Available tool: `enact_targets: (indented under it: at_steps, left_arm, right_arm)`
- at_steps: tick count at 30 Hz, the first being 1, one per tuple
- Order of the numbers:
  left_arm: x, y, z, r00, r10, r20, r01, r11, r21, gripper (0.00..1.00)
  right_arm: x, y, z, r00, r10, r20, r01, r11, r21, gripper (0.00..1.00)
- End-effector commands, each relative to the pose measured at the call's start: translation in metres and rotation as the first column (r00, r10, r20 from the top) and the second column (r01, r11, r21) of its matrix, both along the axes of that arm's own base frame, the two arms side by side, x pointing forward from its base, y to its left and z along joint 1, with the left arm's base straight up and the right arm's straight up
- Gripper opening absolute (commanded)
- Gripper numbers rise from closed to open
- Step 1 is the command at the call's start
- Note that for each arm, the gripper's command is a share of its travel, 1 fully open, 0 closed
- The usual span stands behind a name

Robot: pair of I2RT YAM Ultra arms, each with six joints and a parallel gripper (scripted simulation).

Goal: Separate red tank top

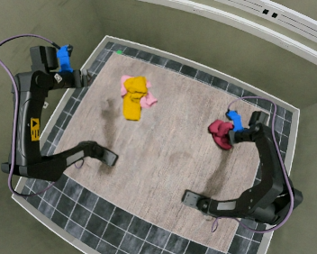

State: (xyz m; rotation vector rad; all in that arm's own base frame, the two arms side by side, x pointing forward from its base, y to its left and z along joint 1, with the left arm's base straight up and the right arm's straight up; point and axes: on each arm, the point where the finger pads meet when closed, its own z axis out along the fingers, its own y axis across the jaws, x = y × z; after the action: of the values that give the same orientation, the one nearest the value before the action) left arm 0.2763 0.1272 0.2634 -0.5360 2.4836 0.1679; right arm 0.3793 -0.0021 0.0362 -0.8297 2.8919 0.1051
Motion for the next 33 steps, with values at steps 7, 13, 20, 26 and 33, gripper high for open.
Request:
enact_targets:
  at_steps: [7, 13, 20, 26, 33]
  left_arm:
    - [0.003, 0.000, 0.018, 0.999, -0.013, 0.050, 0.011, 1.000, 0.023, 0.92]
    - [0.003, 0.000, 0.018, 0.999, -0.013, 0.050, 0.011, 1.000, 0.023, 0.92]
    - [0.003, 0.000, 0.018, 0.999, -0.013, 0.050, 0.011, 1.000, 0.023, 0.92]
    - [0.003, 0.000, 0.018, 0.999, -0.012, 0.050, 0.011, 1.000, 0.023, 0.92]
    - [0.003, 0.000, 0.018, 0.999, -0.012, 0.050, 0.010, 1.000, 0.024, 0.92]
  right_arm:
    - [0.007, -0.001, -0.028, 1.000, 0.007, -0.018, -0.008, 0.997, -0.076, 0.00]
    - [-0.001, -0.002, -0.039, 0.999, 0.015, -0.040, -0.020, 0.993, -0.118, 0.00]
    - [-0.016, 0.004, -0.054, 0.994, 0.026, -0.102, -0.035, 0.996, -0.083, 0.00]
    - [0.000, 0.007, -0.022, 0.999, 0.040, -0.022, -0.042, 0.995, -0.088, 0.92]
    - [-0.001, -0.005, -0.020, 1.000, 0.020, -0.024, -0.022, 0.994, -0.108, 0.92]
